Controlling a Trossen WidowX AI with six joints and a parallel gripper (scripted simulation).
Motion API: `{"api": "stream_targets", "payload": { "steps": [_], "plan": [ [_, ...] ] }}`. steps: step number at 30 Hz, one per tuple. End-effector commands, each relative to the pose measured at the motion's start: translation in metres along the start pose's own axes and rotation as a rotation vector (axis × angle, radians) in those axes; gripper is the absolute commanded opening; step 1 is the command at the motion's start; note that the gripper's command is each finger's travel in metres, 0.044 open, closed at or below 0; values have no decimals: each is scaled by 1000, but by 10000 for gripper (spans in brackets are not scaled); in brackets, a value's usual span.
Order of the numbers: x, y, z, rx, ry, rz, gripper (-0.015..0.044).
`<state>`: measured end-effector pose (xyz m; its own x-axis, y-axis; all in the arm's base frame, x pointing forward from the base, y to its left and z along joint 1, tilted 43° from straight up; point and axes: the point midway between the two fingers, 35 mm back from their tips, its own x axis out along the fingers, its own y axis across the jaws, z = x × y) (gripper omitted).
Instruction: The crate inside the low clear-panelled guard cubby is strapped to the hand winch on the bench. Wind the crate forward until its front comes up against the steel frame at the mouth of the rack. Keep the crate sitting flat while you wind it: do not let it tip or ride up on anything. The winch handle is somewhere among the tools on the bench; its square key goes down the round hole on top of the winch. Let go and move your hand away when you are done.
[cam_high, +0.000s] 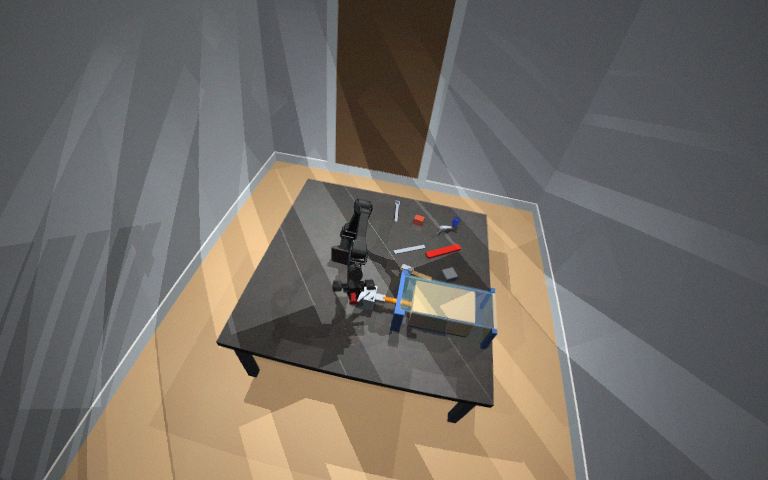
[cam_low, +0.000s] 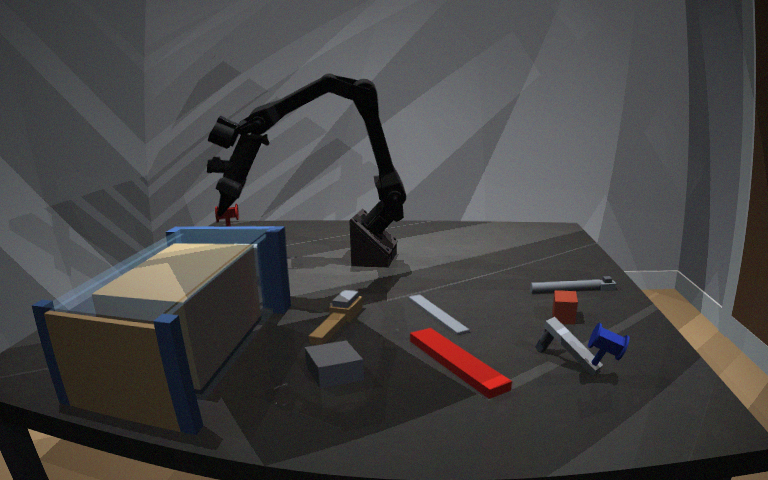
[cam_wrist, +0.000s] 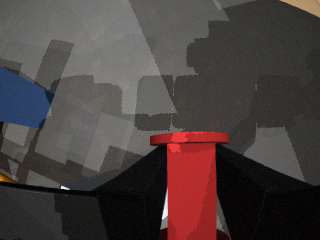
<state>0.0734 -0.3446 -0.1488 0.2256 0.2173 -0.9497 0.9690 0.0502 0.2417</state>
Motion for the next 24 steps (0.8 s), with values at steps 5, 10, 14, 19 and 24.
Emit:
{"api": "stream_targets", "payload": {
  "steps": [5, 10, 14, 19, 24],
  "plan": [
    [15, 17, 2, -13, 23, 20, 0],
    [16, 22, 5, -13, 23, 20, 0],
    [17, 25, 7, -13, 23, 21, 0],
    [18, 30, 9, -13, 23, 21, 0],
    [19, 35, 11, -13, 23, 22, 0]
  ]
}}
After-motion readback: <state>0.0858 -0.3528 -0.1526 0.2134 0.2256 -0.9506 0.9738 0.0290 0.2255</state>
